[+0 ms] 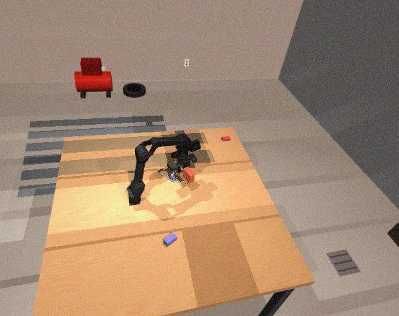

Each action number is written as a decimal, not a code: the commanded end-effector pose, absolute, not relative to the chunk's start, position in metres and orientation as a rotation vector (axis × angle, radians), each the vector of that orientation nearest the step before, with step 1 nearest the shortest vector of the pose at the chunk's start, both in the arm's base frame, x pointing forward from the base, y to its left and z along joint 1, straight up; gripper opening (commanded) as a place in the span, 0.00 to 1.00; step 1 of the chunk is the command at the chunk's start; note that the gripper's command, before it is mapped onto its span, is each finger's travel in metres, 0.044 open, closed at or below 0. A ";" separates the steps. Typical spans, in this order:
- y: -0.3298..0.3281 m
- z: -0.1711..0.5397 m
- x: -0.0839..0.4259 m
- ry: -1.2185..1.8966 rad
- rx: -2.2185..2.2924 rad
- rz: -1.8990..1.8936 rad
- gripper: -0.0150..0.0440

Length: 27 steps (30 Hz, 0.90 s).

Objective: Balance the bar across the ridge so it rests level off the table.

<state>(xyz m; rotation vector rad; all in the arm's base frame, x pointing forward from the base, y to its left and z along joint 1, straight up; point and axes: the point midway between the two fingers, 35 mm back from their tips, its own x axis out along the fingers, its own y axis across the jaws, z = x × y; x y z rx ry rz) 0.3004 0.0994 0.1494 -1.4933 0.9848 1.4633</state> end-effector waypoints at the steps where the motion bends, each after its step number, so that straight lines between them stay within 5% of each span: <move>1: 0.113 0.151 0.292 0.931 -1.547 1.512 0.25; 27: 0.164 0.147 0.236 0.690 -1.777 1.746 0.25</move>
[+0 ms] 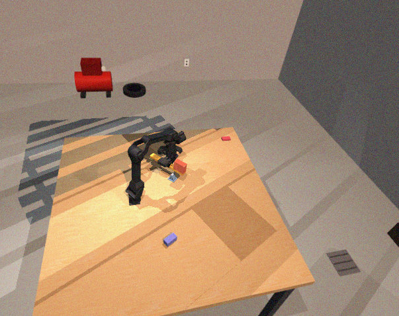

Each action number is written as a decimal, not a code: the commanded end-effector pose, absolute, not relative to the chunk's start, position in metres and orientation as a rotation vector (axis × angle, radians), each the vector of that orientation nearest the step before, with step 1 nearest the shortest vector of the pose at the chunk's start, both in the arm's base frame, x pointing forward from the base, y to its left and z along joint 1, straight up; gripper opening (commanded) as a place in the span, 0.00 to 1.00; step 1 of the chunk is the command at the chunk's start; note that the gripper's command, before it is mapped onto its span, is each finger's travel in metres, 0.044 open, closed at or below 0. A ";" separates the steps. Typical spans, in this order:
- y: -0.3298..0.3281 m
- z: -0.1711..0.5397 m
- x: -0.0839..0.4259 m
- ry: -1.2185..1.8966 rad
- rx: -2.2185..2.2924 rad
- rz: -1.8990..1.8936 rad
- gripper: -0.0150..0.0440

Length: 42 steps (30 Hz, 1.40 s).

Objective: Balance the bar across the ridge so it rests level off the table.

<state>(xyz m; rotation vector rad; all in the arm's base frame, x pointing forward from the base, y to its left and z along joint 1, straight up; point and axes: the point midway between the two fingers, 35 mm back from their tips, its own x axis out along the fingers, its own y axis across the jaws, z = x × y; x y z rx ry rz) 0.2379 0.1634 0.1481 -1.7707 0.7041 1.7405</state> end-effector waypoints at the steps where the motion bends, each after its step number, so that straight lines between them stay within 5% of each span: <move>1: 0.165 0.145 0.236 0.690 -1.777 1.746 0.25; 42: 0.163 0.106 0.235 0.687 -1.780 1.749 0.25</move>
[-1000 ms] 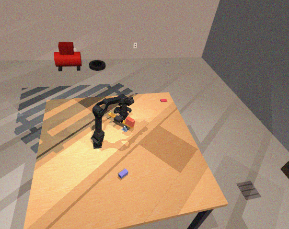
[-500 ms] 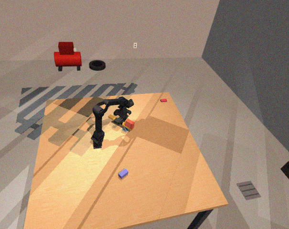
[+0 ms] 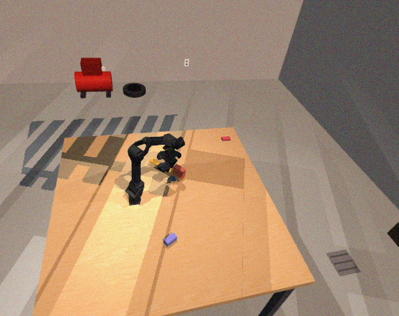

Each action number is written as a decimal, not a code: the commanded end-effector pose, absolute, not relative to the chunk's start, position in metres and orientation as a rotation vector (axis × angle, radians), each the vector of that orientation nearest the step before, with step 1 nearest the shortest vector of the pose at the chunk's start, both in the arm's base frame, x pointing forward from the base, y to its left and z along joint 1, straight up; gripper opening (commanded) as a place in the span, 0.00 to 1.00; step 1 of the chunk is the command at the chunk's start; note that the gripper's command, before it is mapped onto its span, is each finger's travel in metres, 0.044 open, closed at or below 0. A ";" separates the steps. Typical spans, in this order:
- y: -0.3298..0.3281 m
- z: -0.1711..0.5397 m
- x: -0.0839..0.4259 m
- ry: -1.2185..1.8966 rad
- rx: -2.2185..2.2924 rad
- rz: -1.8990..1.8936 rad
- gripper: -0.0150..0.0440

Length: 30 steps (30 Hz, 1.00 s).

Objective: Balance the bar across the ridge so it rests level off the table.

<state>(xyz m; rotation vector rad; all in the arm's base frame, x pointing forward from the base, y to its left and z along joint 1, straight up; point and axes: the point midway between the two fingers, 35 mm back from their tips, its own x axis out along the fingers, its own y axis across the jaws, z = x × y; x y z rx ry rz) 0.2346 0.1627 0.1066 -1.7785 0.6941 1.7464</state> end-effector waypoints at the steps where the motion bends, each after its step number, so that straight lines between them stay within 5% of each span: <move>1: 0.163 0.106 0.235 0.687 -1.780 1.749 0.25; 30: 0.163 0.104 0.235 0.687 -1.780 1.749 0.25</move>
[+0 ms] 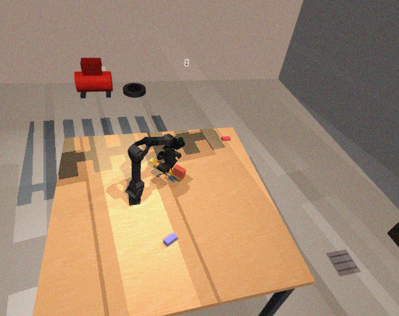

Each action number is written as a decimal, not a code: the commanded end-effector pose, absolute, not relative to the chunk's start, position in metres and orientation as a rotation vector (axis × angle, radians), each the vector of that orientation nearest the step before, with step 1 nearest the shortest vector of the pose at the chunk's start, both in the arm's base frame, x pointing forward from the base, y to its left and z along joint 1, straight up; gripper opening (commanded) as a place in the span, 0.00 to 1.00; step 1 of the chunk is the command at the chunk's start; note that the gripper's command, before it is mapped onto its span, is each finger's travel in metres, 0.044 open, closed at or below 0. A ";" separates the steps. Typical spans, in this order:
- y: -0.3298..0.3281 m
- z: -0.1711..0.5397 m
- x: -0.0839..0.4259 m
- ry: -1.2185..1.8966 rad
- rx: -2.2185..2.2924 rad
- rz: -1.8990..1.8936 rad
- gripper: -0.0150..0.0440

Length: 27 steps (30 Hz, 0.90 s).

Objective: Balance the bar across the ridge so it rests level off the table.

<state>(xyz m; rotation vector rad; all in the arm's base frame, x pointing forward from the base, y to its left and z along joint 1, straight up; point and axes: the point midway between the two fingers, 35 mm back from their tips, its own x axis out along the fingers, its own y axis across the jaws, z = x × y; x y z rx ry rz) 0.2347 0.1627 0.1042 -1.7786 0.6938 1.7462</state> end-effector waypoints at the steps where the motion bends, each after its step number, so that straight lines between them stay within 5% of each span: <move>1: 0.163 0.104 0.235 0.687 -1.780 1.749 0.25; 27: 0.163 0.102 0.235 0.687 -1.780 1.749 0.25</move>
